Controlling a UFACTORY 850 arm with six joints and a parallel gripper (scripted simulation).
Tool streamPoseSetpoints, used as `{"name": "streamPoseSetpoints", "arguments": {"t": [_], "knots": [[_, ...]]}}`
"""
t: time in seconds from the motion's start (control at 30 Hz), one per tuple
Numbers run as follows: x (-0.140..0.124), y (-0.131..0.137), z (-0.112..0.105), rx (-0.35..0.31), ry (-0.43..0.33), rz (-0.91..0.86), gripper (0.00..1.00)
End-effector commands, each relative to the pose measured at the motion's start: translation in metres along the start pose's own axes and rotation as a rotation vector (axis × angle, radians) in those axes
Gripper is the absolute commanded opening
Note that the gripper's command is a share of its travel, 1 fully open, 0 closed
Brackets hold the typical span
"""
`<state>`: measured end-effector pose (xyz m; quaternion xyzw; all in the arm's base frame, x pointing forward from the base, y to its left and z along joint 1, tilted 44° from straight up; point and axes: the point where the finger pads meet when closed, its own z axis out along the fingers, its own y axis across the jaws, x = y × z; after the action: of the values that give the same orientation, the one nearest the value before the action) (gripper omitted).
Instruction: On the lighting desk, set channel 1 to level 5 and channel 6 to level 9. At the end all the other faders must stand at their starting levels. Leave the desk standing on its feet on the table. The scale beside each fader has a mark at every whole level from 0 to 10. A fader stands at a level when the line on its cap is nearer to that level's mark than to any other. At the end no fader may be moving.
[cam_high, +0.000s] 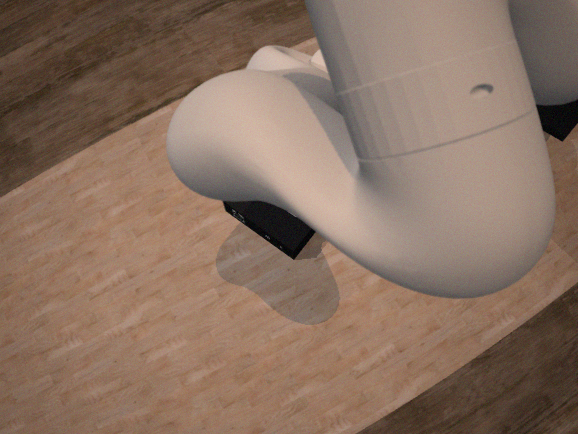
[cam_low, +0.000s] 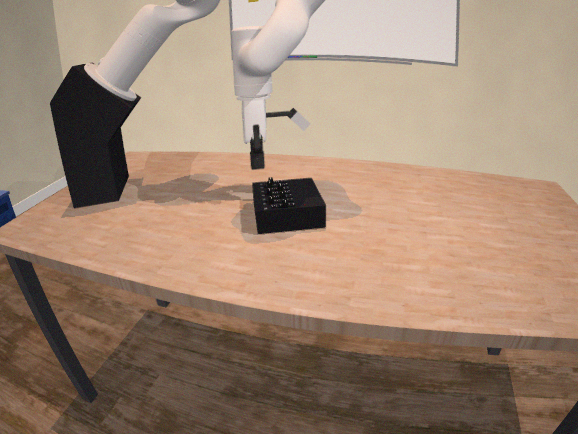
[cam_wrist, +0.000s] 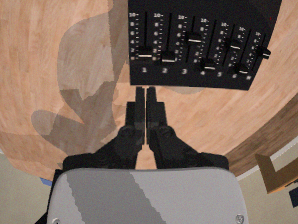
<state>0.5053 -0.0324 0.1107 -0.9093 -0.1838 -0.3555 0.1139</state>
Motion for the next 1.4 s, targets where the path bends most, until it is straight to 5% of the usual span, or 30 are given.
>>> {"name": "streamPoseSetpoints", "arguments": {"t": [0.0,1.37], "knots": [[0.0,0.0,0.001,0.0,0.001,0.0,0.0],[0.001,0.0,0.023,0.001,0.002,0.001,0.0]]}}
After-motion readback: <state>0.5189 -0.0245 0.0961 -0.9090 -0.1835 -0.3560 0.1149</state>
